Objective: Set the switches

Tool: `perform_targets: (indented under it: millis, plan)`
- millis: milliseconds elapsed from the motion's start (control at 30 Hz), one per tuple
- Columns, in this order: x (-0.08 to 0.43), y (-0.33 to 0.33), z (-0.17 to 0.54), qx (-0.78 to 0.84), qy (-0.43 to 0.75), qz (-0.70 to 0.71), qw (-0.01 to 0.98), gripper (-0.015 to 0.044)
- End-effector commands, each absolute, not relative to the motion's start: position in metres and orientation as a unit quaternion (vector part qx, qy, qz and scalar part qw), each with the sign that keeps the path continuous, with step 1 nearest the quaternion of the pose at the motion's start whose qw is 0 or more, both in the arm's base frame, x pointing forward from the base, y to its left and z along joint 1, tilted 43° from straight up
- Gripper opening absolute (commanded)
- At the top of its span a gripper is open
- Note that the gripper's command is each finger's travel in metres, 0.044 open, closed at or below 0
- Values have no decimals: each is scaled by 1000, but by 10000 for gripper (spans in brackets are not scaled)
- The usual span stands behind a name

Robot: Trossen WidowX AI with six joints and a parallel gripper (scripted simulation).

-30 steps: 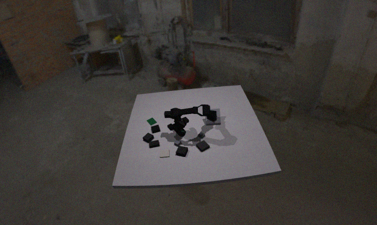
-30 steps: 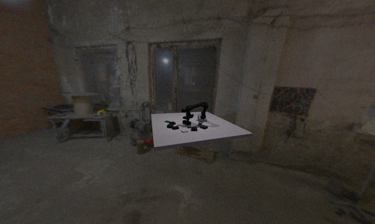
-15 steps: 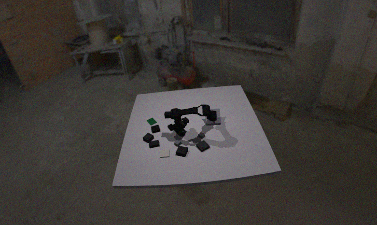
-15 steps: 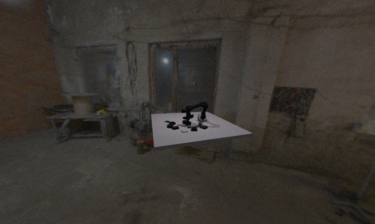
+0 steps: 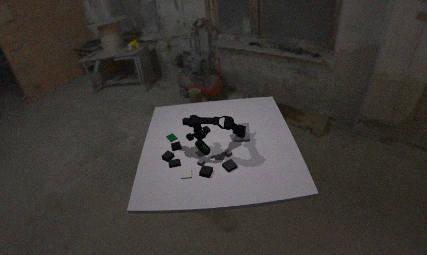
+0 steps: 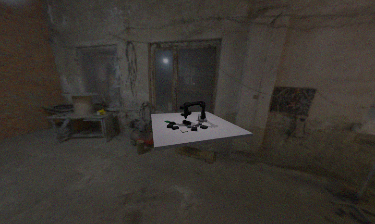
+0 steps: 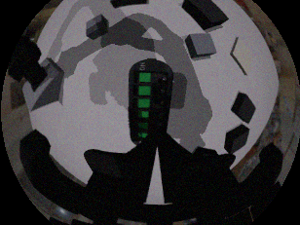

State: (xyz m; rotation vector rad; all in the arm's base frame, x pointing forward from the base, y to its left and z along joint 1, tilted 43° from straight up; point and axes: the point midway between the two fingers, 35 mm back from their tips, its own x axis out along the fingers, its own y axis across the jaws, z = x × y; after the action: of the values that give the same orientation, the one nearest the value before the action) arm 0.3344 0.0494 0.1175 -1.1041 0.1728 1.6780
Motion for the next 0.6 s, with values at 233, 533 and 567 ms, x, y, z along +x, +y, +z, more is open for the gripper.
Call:
perform_targets:
  millis: [233, 533, 567]
  plan:
    - [342, 42, 101, -464, 75, 705, 531, 0]
    - [343, 52, 91, -464, 74, 705, 531, 0]
    - [343, 53, 90, -464, 74, 705, 531, 0]
